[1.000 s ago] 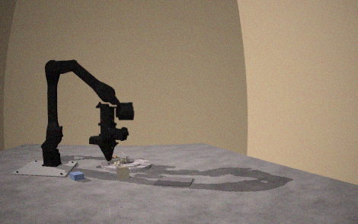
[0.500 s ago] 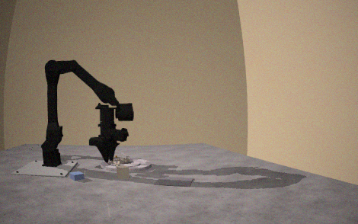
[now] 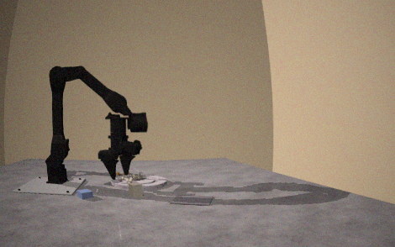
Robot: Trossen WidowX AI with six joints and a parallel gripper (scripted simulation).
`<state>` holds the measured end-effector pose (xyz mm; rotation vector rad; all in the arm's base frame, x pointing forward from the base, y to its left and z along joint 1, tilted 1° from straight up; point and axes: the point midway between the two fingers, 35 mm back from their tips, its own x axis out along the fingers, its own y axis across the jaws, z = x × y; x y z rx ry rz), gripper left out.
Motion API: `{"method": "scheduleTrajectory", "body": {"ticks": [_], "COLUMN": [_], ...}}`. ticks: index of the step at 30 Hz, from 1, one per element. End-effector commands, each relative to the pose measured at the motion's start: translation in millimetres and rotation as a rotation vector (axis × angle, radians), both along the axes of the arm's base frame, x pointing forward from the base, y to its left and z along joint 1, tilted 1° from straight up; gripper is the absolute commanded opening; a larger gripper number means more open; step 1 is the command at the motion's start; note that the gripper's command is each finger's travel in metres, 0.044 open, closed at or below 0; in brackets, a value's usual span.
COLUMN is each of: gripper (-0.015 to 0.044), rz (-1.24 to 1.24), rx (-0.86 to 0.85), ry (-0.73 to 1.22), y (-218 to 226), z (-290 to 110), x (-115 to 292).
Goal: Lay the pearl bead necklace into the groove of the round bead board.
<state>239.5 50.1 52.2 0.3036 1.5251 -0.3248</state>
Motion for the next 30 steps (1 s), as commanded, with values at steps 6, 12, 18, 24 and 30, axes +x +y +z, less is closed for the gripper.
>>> {"method": "scheduleTrajectory", "body": {"ticks": [6,12,18,24,30], "gripper": [0.044,0.044,0.0335,0.0177,0.012], "rz": [0.003,0.003,-0.033,-0.069,-0.062], "rx": [0.0,0.0,0.0,0.001,0.002], "ry": [0.0,0.0,-0.001,-0.002,-0.008], "y": [0.0,0.0,-1.3,-2.9,-2.6], "z": [1.2,1.2,17.0,33.2,27.1], "x": [-0.4,-0.4,5.2,9.7,10.0]}}
